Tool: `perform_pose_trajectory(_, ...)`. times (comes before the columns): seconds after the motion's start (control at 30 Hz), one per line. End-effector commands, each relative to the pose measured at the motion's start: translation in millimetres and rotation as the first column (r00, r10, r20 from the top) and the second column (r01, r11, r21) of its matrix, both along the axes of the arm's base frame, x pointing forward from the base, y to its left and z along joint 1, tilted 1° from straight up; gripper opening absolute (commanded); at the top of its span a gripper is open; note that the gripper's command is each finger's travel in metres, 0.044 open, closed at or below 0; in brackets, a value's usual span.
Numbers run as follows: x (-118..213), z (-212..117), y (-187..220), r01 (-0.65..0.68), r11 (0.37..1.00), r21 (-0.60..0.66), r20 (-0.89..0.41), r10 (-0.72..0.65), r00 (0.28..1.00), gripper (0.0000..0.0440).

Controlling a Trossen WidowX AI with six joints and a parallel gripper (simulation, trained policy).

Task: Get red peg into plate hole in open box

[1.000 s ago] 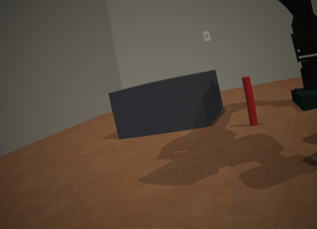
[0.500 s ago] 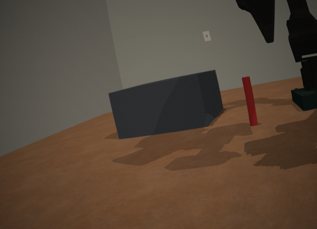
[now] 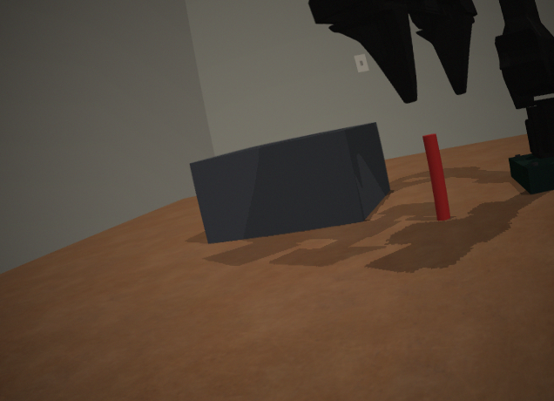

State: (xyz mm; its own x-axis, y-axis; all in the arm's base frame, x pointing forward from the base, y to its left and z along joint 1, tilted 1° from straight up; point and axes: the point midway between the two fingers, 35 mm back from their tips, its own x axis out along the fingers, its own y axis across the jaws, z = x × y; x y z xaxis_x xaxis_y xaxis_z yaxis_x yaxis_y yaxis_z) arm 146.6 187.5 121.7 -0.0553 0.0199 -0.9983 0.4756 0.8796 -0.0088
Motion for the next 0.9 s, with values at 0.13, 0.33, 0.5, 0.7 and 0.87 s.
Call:
perform_pose_trajectory(0.13, 6, -21, -28, 0.156, 0.986, -0.06, -0.011, -0.157, 0.988, 0.044)
perform_pose_trajectory(0.33, 11, -44, -37, 0.201, 0.976, -0.079, 0.007, -0.201, 0.98, 0.0438)
perform_pose_trajectory(0.5, 16, -66, -41, 0.215, 0.973, -0.082, 0.036, -0.212, 0.977, 0.0437)
perform_pose_trajectory(0.7, 20, -88, -46, 0.208, 0.974, -0.091, 0.058, -0.203, 0.977, 0.0407)
perform_pose_trajectory(0.87, 18, -103, -49, 0.202, 0.973, -0.112, 0.046, -0.198, 0.979, 0.028)
